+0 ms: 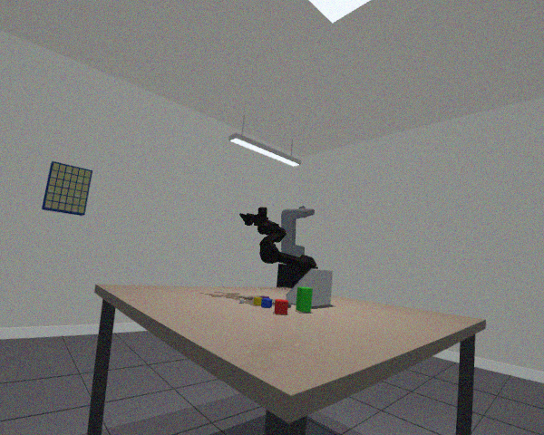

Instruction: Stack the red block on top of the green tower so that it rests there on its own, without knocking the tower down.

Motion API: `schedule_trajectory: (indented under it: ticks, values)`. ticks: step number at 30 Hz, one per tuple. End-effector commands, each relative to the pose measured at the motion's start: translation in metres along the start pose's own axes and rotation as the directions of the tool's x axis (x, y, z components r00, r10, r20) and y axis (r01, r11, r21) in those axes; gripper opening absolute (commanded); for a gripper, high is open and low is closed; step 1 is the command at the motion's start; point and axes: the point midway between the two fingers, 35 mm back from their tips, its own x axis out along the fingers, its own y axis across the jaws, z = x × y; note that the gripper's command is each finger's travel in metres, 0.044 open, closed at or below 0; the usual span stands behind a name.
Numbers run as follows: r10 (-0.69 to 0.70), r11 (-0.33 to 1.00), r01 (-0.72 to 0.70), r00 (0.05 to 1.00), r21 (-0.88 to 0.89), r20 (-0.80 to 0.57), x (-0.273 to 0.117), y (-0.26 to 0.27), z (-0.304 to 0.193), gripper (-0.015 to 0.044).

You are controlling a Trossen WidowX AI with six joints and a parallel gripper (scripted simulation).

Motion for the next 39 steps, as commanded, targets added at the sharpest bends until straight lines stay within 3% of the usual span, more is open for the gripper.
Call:
schedule_trajectory:
  ticks: [1,11,20,29,39]
  values:
    - [-0.001,1.000,0.001,1.000,0.002,0.001,0.000,0.000,0.000,0.0426]
    - [-0.116,0.970,0.090,0.988,0.226,0.104,0.004,-0.051,0.030,0.0440]
    - [-0.269,0.862,0.174,0.953,0.477,0.137,0.006,-0.113,0.035,0.0440]
    - [-0.408,0.682,0.248,0.910,0.688,0.077,0.008,-0.170,0.009,0.0440]
    - [-0.505,0.424,0.330,0.859,0.843,-0.082,0.015,-0.212,-0.050,0.0440]
